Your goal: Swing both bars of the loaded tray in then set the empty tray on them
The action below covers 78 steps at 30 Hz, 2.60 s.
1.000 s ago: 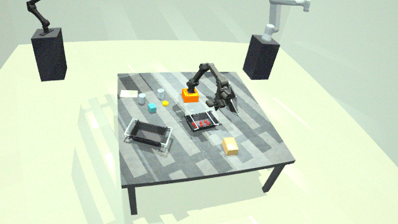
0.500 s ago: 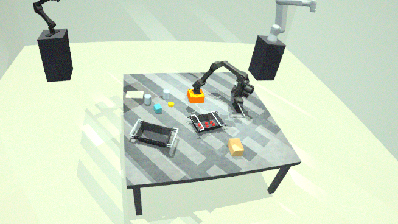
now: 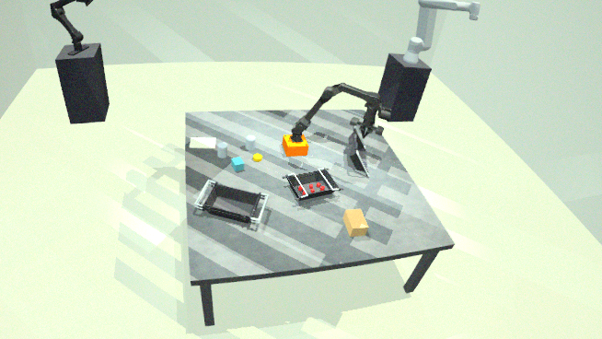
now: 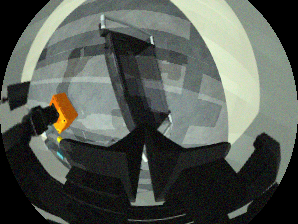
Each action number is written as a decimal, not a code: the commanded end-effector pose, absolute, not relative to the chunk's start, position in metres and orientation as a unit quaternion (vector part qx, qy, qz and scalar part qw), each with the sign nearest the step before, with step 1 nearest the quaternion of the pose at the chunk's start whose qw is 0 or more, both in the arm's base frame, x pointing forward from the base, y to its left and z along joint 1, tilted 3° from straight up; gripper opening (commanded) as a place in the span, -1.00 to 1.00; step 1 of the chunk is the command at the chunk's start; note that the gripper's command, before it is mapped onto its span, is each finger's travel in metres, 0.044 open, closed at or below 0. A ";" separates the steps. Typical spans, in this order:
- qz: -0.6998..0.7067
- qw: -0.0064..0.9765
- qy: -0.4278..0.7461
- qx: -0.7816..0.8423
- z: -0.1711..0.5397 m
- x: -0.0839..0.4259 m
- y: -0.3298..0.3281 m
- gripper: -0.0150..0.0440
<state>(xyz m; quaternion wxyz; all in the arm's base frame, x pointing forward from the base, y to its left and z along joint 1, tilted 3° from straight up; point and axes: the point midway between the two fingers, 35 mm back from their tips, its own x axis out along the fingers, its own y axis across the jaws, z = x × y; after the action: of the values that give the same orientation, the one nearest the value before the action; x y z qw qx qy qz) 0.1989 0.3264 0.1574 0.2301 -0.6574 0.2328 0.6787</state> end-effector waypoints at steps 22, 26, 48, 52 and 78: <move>0.708 0.128 0.116 -0.684 0.135 0.157 0.347 -0.49; 0.708 0.128 0.116 -0.684 0.119 0.157 0.347 -0.49; 0.708 0.127 0.117 -0.684 0.091 0.150 0.332 -0.49; 0.708 0.127 0.117 -0.684 0.091 0.148 0.326 -0.49; 0.708 0.126 0.118 -0.684 0.114 0.139 0.298 -0.49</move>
<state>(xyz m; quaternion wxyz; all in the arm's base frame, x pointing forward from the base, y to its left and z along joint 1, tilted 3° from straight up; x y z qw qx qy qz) 0.1374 0.2965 0.0939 0.1211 -0.6822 0.1260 0.7100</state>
